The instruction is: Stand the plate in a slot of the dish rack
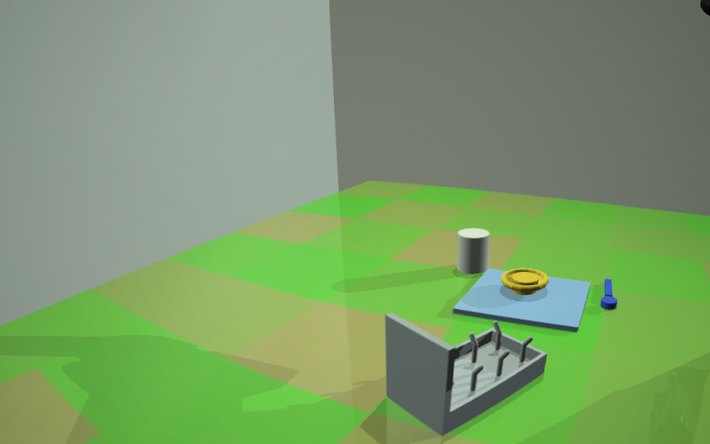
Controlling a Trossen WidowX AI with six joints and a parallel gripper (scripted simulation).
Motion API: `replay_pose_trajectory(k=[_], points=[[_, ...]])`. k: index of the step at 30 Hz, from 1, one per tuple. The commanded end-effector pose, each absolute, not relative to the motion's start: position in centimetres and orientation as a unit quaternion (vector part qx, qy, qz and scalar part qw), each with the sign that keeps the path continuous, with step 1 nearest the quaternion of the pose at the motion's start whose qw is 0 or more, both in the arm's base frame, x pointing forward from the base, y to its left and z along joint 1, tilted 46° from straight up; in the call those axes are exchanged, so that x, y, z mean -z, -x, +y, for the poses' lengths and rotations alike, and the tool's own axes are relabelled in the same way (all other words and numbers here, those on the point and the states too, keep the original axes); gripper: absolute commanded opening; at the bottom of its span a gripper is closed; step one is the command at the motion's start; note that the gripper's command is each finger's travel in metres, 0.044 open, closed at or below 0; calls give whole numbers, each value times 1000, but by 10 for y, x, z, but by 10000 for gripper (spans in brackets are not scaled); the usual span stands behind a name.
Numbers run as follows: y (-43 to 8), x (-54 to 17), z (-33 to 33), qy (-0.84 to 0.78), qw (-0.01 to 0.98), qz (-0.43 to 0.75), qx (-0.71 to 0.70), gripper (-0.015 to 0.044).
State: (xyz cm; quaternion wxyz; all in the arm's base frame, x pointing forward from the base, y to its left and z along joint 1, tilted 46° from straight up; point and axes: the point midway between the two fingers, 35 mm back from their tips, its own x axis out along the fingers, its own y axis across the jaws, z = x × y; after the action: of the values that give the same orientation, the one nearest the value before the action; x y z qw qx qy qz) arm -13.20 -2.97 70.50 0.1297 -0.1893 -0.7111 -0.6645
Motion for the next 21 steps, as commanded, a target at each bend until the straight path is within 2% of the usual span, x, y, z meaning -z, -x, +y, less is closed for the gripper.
replay_pose_trajectory(k=[1,21], points=[[132,-705,-29,191,129,-711,665,400],[105,-699,101,369,17,-663,651,400]])
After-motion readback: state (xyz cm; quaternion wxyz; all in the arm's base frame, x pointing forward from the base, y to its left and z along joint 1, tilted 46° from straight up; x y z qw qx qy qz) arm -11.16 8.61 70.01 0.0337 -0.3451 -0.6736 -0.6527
